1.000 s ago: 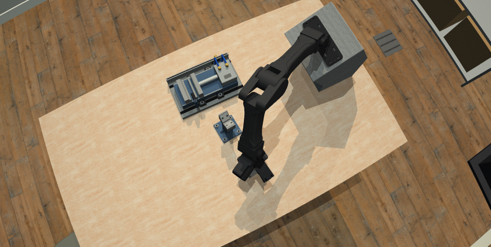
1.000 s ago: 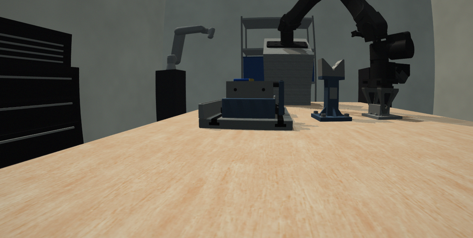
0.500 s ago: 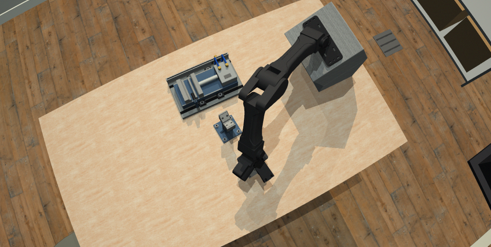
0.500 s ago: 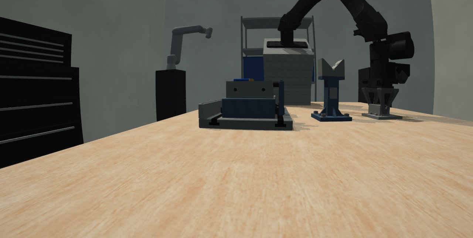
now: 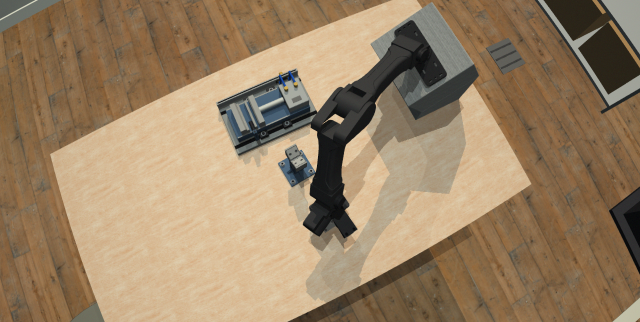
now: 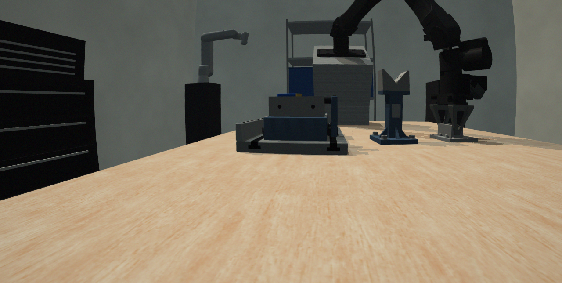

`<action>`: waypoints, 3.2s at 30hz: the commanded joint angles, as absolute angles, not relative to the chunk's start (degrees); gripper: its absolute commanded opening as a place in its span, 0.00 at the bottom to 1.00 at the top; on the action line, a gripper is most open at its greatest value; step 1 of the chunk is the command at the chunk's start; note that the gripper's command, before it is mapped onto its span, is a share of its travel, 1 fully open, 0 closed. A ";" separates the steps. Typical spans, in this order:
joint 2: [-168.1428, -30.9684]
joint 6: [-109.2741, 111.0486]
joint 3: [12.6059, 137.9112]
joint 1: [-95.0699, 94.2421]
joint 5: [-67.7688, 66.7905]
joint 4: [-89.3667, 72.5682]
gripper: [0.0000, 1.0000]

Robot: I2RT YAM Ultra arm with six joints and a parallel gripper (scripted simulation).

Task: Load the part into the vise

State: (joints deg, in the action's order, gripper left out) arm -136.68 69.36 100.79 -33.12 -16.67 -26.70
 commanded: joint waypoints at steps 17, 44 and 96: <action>-134.43 69.23 99.86 -33.90 -16.34 -27.76 0.00; -124.99 67.03 95.84 -36.11 -17.76 -33.25 0.00; -107.37 60.57 100.56 -42.89 -20.58 -55.88 0.00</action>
